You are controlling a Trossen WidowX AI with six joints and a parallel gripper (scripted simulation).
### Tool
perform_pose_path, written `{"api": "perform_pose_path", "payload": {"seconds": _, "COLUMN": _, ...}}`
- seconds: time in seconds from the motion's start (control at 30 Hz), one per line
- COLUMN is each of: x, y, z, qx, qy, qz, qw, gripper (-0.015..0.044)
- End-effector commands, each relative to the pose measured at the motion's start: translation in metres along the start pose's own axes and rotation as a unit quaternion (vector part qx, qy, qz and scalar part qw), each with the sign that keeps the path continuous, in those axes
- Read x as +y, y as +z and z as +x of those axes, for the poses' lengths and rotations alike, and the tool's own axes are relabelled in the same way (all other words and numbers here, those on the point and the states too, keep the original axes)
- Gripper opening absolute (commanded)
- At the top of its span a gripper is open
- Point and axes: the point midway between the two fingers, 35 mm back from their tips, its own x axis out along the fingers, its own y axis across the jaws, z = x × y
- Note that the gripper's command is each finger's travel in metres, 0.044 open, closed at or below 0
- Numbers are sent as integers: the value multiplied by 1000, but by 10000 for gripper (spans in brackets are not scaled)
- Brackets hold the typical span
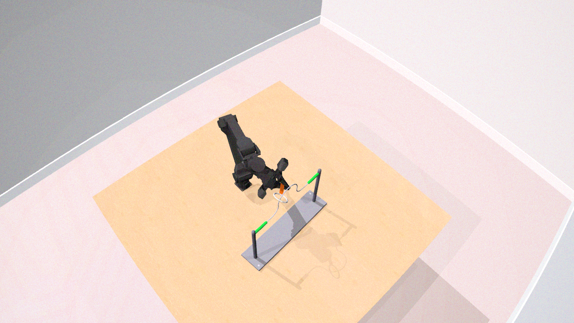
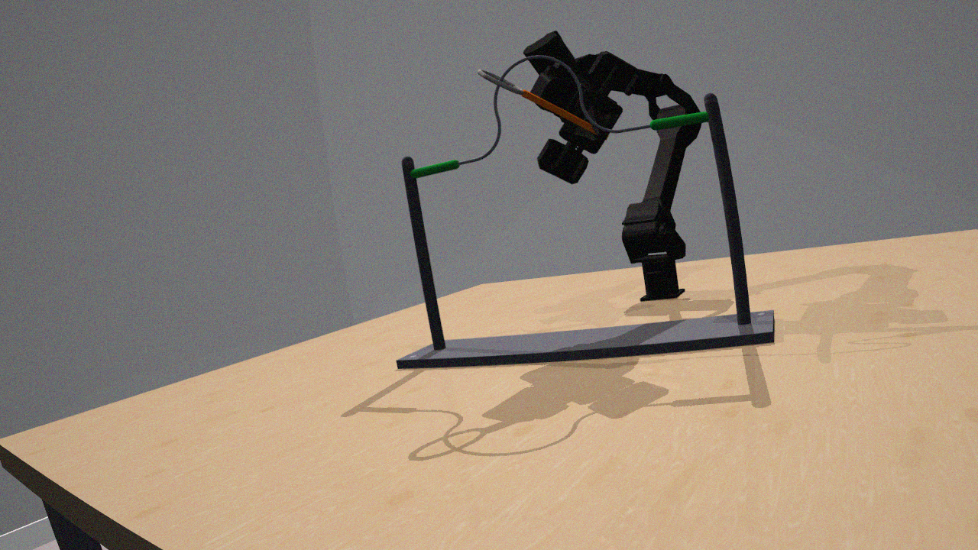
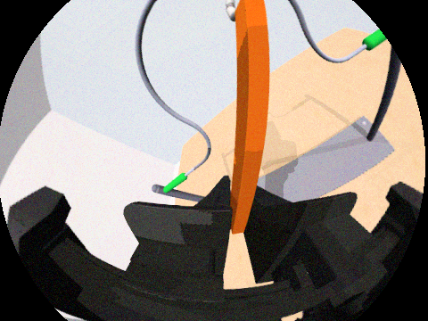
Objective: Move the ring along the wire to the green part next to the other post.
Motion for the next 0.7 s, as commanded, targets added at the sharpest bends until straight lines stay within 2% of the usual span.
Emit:
{"api": "perform_pose_path", "payload": {"seconds": 0.0, "x": -4, "y": 1, "z": 1, "qx": -4, "qy": -24, "qz": -38, "qw": 999, "gripper": -150}}
{"api": "perform_pose_path", "payload": {"seconds": 0.67, "x": -25, "y": 6, "z": 0, "qx": -25, "qy": -126, "qz": -181, "qw": 975, "gripper": -150}}
